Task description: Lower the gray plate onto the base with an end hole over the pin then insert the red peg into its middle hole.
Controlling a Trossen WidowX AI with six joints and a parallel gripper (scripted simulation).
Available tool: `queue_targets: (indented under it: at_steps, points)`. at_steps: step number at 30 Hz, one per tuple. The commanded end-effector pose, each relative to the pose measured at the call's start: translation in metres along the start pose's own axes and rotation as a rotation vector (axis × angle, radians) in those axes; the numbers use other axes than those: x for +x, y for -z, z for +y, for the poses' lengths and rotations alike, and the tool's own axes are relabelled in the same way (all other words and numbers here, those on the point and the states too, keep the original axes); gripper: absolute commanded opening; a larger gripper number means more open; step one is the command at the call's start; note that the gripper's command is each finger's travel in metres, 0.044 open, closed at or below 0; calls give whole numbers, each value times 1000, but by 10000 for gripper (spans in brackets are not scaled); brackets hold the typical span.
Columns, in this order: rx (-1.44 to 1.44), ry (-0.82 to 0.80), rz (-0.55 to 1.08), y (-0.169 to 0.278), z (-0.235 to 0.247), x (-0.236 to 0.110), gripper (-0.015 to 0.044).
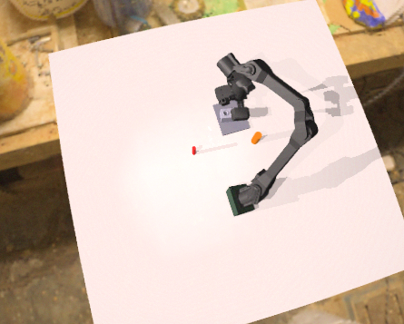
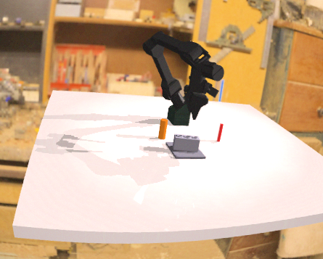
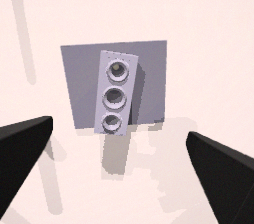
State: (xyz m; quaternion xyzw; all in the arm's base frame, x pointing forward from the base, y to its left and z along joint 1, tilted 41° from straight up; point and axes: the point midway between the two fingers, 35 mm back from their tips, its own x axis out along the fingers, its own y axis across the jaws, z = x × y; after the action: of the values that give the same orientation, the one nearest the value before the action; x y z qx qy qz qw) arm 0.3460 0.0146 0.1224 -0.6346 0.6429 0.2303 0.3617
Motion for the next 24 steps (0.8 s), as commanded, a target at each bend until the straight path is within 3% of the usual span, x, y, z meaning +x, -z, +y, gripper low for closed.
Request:
queue_targets:
  at_steps: [1, 5, 24]
  points:
    - [6, -22, 6, 1, 1, -1, 440]
    - [121, -23, 0, -11, 6, -2, 440]
    - [1641, -47, 5, -126, 90, -9, 440]
